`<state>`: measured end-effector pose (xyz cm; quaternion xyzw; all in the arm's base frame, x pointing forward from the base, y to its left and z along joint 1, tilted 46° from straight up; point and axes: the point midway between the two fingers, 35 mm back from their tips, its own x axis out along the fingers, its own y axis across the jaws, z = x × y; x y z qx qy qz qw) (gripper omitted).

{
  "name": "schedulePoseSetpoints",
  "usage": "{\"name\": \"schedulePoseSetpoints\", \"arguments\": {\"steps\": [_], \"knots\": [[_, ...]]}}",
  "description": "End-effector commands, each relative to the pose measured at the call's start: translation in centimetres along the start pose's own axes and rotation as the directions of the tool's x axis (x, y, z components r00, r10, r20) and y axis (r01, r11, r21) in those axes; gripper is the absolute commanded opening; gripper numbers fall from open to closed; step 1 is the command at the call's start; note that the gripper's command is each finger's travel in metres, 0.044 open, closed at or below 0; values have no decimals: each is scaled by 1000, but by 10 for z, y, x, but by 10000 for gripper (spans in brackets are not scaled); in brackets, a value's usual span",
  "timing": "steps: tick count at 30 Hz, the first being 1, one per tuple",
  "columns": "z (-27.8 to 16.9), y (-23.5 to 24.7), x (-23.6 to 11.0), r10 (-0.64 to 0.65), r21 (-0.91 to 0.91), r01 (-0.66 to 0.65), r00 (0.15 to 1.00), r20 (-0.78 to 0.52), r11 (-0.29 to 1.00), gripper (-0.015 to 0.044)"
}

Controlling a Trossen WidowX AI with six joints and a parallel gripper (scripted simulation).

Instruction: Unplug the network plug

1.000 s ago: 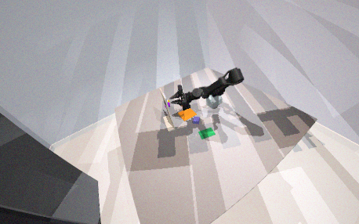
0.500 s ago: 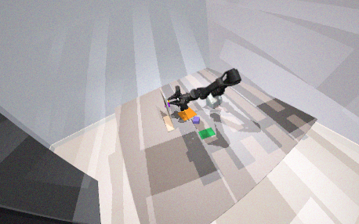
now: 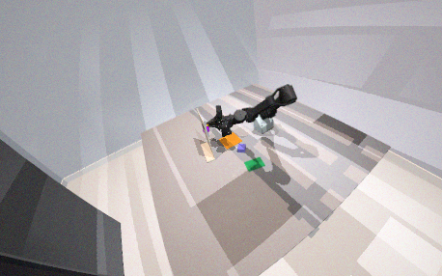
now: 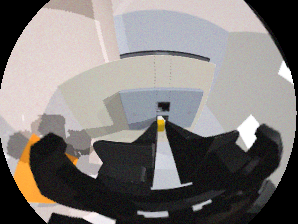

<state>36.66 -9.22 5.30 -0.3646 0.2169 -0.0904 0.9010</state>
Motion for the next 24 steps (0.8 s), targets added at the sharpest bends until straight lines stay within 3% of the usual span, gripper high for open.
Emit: {"name": "schedulePoseSetpoints", "arguments": {"steps": [1, 6, 24], "knots": [[2, 0, 1, 1, 1, -1, 1000, 8, 1000, 29], [2, 0, 1, 1, 1, -1, 1000, 8, 1000, 0], [-1, 0, -7, 2, 0, -2, 1000, 7, 1000, 0]]}}
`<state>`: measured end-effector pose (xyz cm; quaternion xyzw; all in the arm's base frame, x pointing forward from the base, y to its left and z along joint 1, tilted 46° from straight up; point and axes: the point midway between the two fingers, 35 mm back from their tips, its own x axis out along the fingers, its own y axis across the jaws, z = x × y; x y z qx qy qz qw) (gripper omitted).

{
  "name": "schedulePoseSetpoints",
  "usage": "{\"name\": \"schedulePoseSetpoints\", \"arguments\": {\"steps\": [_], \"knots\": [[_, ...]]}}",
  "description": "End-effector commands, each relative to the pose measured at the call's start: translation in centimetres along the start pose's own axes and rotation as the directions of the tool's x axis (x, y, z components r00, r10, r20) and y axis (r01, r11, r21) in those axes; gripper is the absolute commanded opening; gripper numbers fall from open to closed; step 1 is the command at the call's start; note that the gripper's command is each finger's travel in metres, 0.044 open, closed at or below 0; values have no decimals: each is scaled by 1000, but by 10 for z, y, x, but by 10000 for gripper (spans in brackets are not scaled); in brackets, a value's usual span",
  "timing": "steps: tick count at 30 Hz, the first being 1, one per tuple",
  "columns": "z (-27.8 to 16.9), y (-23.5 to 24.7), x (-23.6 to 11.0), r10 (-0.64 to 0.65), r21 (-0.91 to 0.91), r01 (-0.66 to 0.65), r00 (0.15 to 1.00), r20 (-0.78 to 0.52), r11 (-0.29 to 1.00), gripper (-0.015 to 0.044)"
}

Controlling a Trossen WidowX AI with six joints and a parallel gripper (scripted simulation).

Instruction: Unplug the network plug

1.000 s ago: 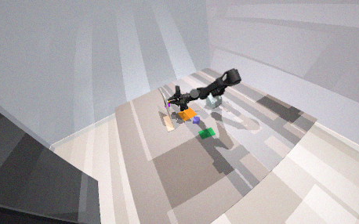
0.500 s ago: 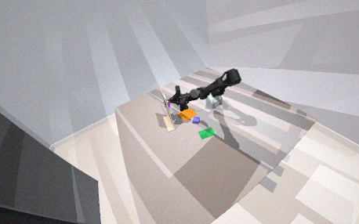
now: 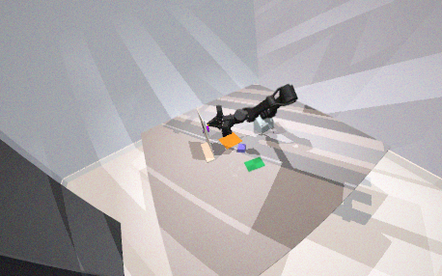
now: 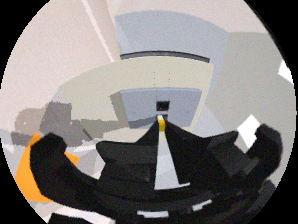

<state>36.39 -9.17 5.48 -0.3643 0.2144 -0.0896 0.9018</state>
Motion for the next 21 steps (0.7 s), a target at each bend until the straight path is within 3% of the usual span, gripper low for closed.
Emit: {"name": "schedulePoseSetpoints", "arguments": {"steps": [1, 21], "knots": [[-1, 1, -5, 2, -1, -2, 1000, 2, 1000, 0], [-5, 1, -16, 2, -1, -2, 1000, 1, 1000, 0]]}}
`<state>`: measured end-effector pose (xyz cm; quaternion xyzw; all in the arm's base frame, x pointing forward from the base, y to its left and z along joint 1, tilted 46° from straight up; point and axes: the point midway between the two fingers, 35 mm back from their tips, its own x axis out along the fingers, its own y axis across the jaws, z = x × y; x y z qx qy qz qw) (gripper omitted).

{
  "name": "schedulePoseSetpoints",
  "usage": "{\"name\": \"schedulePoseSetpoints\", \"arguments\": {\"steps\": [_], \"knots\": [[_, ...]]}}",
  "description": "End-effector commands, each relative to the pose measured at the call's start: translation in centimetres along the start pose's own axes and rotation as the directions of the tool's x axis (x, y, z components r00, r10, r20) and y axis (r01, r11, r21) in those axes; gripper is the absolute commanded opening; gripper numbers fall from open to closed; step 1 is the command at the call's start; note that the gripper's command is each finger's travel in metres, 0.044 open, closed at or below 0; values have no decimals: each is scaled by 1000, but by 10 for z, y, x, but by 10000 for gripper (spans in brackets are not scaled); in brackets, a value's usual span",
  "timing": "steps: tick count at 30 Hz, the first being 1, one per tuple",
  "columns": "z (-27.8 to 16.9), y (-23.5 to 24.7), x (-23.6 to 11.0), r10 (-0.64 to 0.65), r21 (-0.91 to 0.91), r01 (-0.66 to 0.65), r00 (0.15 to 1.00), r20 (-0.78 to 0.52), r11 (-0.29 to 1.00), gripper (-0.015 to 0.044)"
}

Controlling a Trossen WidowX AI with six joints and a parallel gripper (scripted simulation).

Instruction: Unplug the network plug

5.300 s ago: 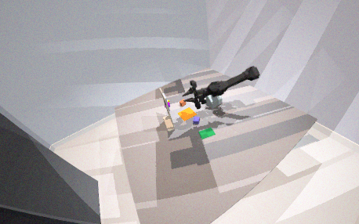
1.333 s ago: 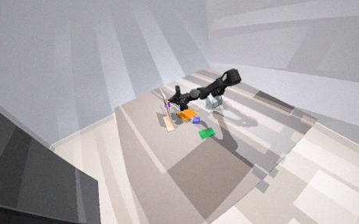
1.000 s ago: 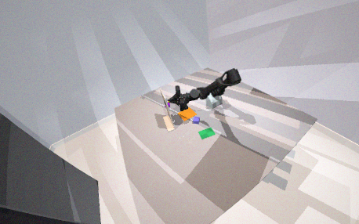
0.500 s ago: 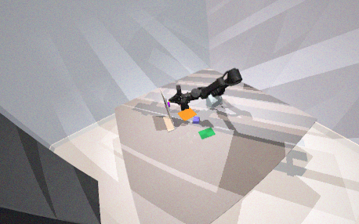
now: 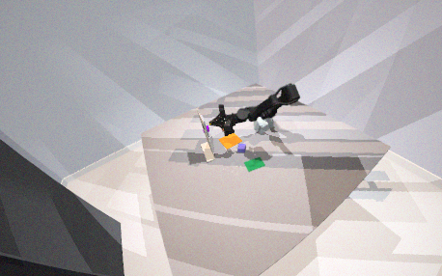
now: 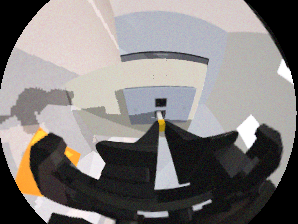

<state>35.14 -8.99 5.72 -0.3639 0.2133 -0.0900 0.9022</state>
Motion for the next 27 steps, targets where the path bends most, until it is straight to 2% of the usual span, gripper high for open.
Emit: {"name": "schedulePoseSetpoints", "arguments": {"steps": [1, 27], "knots": [[-2, 1, -4, 4, -2, -4, 1000, 0, 1000, 0], [-2, 1, -17, 4, -2, -4, 1000, -1, 1000, 0]]}}
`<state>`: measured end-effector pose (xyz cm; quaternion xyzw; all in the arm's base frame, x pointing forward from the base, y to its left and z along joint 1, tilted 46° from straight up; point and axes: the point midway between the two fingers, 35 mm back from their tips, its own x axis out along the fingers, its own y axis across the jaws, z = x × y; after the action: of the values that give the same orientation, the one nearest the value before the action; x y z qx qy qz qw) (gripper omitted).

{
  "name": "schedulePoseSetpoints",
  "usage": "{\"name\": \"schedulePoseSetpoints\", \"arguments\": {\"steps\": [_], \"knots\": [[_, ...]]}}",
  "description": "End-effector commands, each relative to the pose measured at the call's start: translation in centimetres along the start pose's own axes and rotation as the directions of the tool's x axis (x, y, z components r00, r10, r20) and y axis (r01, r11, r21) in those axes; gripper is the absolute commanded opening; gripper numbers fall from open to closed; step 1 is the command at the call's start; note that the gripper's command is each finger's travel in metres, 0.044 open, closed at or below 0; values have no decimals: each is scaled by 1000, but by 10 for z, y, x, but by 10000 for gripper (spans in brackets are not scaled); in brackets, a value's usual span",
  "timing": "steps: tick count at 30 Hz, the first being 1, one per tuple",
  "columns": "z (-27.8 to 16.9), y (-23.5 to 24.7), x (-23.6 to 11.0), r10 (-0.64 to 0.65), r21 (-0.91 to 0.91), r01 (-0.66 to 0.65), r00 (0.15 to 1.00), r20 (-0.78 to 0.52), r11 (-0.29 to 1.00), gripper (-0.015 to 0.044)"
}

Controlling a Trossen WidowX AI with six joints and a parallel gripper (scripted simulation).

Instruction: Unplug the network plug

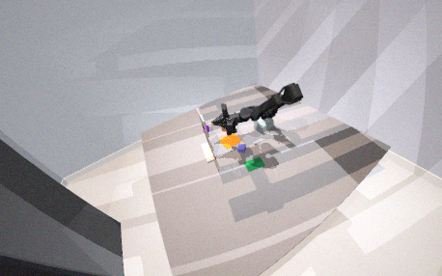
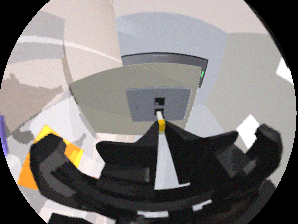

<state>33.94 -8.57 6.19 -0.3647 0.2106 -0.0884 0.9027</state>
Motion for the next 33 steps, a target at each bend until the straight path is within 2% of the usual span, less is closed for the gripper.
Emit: {"name": "schedulePoseSetpoints", "arguments": {"steps": [1, 33], "knots": [[-2, 1, -4, 4, -1, -4, 1000, -7, 1000, 0], [-1, 2, -16, 4, -1, -4, 1000, -8, 1000, 0]]}}
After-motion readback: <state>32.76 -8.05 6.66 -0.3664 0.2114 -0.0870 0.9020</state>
